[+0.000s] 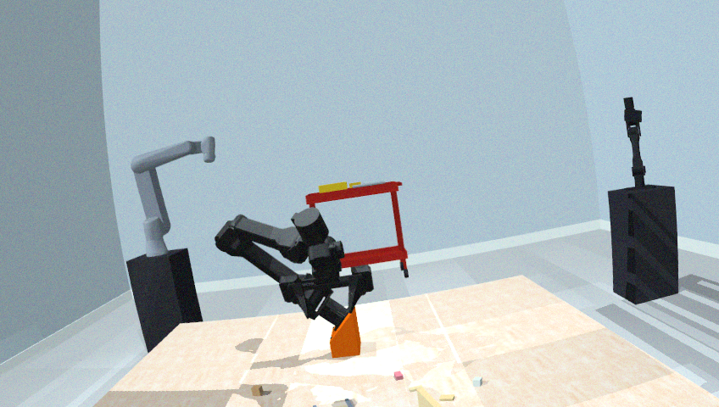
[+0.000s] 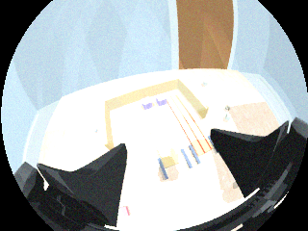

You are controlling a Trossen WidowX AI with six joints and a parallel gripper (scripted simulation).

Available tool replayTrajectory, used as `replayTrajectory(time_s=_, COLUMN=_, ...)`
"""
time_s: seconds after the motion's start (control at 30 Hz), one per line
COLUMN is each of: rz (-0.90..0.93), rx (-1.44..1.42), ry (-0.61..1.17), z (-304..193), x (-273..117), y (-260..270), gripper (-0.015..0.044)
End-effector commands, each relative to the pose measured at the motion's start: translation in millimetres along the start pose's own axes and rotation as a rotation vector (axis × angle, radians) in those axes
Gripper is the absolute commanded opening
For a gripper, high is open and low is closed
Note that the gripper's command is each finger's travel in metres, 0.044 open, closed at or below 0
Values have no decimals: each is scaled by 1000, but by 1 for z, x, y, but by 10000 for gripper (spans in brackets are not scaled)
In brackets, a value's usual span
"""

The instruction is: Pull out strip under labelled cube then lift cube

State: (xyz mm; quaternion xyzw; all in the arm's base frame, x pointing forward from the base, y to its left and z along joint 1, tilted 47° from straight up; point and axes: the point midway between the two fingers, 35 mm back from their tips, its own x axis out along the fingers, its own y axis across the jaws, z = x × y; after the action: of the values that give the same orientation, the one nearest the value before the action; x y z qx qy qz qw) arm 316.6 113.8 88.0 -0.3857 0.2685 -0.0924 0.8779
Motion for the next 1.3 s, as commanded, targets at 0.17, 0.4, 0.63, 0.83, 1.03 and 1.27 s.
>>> replayTrajectory(time_s=0.17, rz=-9, rx=-1, ry=15, z=-3, x=3, y=0, gripper=374)
replayTrajectory(time_s=0.4, rz=21, rx=-85, ry=252, z=2, x=47, y=6, gripper=190)
replayTrajectory(time_s=0.63, rz=55, rx=-140, ry=540, z=-10, x=92, y=2, gripper=6)
replayTrajectory(time_s=0.83, rz=81, rx=-171, ry=803, z=-31, x=120, y=-9, gripper=0)
replayTrajectory(time_s=1.03, rz=92, rx=-193, ry=957, z=-45, x=131, y=-19, gripper=0)
replayTrajectory(time_s=1.27, rz=92, rx=-193, ry=957, z=-45, x=131, y=-19, gripper=0)
